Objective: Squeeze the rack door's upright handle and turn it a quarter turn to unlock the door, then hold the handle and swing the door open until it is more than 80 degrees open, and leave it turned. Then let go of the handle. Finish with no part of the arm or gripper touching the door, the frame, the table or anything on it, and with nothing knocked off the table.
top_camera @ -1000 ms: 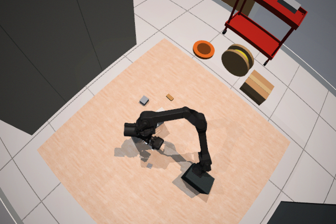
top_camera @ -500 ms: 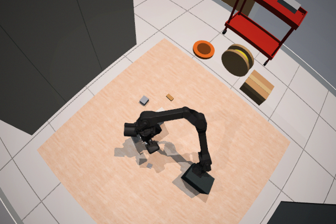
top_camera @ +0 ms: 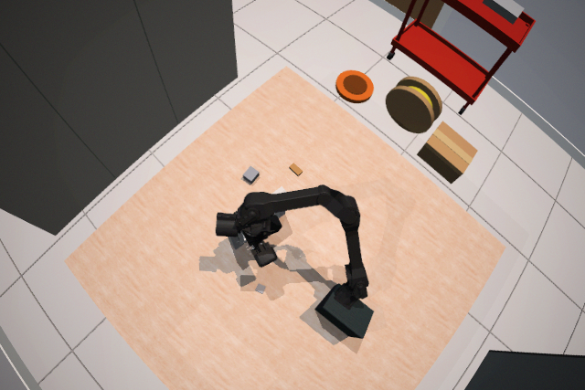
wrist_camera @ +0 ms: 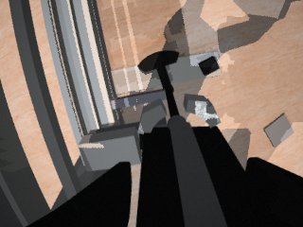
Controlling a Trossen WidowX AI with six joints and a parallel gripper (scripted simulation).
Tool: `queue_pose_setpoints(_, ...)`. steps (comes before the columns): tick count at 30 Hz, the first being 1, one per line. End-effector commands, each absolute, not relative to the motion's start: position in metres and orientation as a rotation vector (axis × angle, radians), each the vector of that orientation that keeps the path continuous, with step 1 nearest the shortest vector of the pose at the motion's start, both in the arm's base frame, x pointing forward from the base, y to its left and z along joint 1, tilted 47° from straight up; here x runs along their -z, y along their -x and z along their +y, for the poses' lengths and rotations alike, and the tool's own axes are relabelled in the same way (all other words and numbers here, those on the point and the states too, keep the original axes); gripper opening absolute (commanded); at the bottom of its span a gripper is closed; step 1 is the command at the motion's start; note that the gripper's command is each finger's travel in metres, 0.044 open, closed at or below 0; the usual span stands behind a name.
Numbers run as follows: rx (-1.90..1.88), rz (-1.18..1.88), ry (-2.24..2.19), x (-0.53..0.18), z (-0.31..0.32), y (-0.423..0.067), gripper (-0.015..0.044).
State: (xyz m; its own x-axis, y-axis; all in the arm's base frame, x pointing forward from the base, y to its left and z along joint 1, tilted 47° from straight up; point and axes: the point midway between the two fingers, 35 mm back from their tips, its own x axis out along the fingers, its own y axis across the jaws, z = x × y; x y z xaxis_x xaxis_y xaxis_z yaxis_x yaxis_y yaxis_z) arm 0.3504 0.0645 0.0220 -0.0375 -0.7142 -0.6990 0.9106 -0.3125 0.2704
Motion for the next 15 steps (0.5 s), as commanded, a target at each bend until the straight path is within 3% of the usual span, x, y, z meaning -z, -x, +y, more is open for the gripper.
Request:
queue_pose_setpoints(1,1.658,0.287,-0.922,-0.0223,0.0650,-0.3511,0.0200)
queue_pose_setpoints(15,1.658,0.287,-0.922,-0.0223,0.0650,-0.3511,0.0107)
